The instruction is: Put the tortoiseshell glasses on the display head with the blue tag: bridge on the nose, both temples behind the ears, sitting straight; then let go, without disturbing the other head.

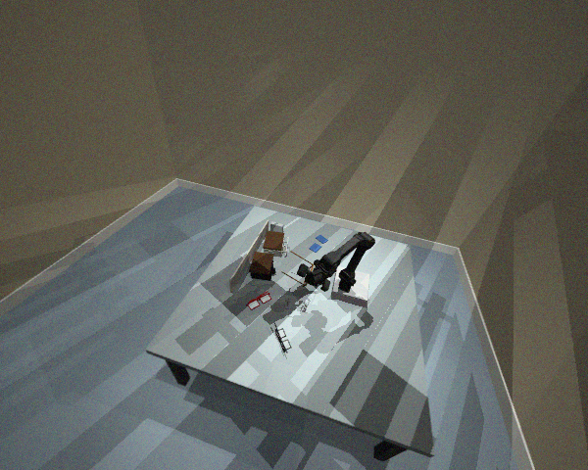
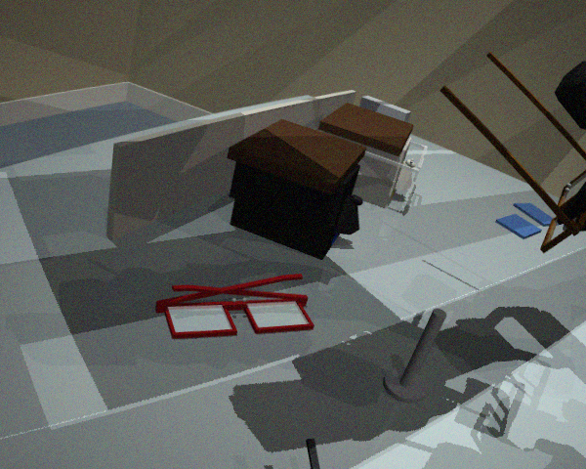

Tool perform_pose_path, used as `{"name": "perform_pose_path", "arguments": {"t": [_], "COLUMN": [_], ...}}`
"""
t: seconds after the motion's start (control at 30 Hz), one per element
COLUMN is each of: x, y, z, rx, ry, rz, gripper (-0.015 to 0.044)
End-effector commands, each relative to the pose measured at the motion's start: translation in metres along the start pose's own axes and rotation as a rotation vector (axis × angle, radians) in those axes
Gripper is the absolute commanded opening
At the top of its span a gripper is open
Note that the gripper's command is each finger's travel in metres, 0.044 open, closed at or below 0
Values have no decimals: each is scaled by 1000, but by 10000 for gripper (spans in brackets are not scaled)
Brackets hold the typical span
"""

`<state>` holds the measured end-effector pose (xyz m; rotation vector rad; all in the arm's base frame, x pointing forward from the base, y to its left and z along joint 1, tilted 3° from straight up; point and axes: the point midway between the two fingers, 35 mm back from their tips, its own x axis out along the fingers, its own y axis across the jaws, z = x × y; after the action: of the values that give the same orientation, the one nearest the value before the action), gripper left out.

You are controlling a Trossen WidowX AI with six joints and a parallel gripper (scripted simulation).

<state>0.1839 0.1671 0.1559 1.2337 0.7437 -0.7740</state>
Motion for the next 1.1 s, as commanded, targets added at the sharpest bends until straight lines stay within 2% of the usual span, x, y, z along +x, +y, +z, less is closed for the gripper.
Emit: {"name": "perform_pose_path", "arguments": {"t": [0.0,0.5,1.07], "x": [9,41,72], "y": [4,11,15], "z": [7,36,74], "rx": [-29,-109,-158], "ry": [-8,10,127], "rz": [-58,-252,-418], "gripper": [0,0,0]}}
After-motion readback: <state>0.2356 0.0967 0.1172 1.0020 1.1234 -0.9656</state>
